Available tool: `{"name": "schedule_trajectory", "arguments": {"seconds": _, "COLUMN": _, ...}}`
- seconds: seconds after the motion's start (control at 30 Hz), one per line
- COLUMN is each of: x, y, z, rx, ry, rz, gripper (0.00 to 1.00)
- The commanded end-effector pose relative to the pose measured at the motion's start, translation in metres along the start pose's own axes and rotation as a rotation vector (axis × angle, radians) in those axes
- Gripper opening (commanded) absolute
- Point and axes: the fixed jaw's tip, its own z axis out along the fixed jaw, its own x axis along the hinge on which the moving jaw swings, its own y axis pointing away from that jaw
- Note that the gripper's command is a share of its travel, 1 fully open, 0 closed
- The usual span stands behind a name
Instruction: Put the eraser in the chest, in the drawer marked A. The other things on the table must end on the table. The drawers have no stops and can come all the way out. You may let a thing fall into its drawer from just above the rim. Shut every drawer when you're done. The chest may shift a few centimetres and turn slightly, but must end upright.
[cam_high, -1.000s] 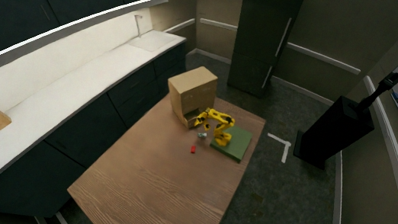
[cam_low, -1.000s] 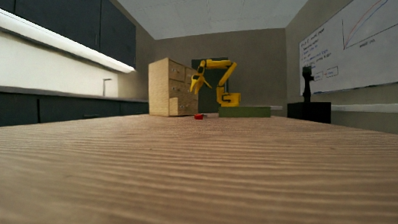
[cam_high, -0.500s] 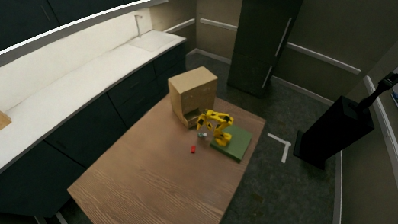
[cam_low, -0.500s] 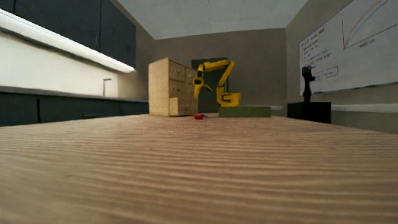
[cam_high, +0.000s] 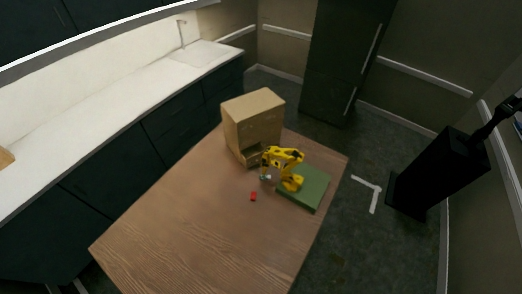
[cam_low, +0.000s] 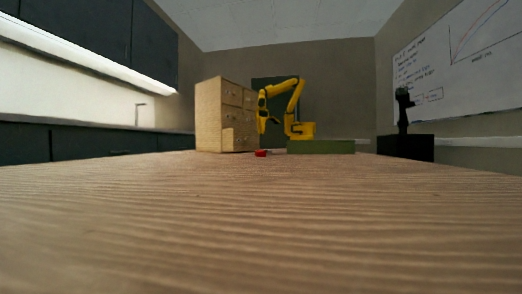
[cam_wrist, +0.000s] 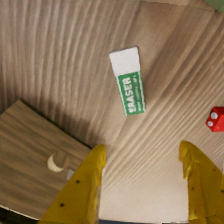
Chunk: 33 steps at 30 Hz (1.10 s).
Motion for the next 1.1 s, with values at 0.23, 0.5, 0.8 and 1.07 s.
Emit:
{"name": "schedule_trajectory", "arguments": {"seconds": 0.23, "x": -0.0068, "y": -0.0046, "z": 0.0121, "rx": 0.027, "ry": -0.06, "rz": -0.204, "gripper": 0.27}}
{"name": "schedule_trajectory", "arguments": {"seconds": 0.5, "x": -0.0068, "y": -0.0046, "z": 0.0121, "rx": 0.027, "ry": -0.06, "rz": -0.204, "gripper": 0.27}}
{"name": "schedule_trajectory", "arguments": {"seconds": 0.8, "x": -0.0068, "y": -0.0046, "z": 0.0121, "rx": 0.027, "ry": -0.06, "rz": -0.204, "gripper": 0.27}}
{"name": "schedule_trajectory", "arguments": {"seconds": 1.07, "x": -0.0068, "y": -0.0046, "z": 0.0121, "rx": 0.027, "ry": -0.06, "rz": -0.204, "gripper": 0.27}}
